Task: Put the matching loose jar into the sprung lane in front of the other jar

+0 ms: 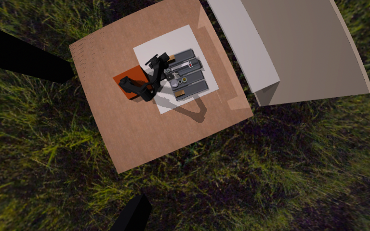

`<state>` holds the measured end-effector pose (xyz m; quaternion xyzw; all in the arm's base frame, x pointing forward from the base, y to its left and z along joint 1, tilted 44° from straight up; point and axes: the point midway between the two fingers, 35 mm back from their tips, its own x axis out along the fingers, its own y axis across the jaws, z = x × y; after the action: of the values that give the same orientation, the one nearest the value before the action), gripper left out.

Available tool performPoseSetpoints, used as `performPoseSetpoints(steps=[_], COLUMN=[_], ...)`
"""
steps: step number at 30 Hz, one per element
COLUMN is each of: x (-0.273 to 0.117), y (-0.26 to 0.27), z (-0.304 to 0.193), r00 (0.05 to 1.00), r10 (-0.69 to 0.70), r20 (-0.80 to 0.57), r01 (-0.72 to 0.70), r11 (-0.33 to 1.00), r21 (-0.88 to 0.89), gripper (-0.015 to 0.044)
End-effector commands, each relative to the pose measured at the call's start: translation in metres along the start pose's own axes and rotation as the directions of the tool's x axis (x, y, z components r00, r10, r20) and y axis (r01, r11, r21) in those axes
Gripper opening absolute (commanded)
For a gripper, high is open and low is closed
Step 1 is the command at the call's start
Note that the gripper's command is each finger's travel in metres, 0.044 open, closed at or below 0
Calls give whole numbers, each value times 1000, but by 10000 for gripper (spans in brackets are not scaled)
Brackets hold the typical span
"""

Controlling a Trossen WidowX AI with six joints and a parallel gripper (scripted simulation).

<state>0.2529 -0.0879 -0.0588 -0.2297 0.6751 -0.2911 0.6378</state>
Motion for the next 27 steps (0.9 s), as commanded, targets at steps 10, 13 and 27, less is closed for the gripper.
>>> performPoseSetpoints(steps=[10, 13, 27], x=[-81, -82, -30], y=[-7, -7, -11], z=[0, 0, 19], r00=[1000, 1000, 1000], r10=[-11, -11, -14], r20=[26, 27, 28], r01=[10, 10, 12], r11=[1000, 1000, 998], r21=[29, 29, 67], gripper=[0, 0, 0])
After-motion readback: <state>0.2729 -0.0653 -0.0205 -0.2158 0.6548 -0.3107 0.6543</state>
